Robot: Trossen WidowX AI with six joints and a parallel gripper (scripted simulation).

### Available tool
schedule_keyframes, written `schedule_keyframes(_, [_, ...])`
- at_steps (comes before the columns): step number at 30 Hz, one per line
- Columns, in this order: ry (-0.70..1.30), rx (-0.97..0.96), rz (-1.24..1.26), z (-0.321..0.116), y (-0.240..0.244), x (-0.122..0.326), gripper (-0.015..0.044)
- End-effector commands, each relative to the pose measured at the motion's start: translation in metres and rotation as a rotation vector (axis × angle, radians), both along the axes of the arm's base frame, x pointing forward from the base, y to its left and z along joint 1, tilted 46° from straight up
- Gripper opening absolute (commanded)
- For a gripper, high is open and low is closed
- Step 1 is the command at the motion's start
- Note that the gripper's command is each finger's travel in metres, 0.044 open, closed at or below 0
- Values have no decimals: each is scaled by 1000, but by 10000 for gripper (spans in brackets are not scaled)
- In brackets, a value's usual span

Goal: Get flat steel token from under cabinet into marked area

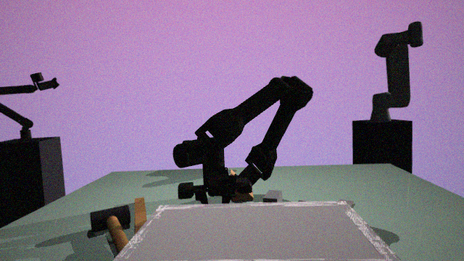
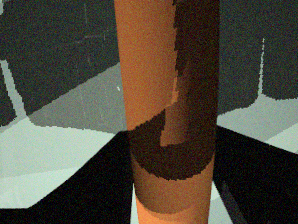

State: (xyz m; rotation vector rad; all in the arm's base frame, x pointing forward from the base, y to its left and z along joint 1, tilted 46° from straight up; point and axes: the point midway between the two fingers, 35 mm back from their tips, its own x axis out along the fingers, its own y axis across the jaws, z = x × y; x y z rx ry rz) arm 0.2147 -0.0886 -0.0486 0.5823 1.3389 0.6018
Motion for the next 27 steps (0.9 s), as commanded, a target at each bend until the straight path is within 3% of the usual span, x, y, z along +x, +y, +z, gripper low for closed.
schedule_keyframes(1, [-22, -5, 25, 0, 0, 0, 0])
schedule_keyframes(27, [-163, -30, 169, 1, -2, 0, 0])
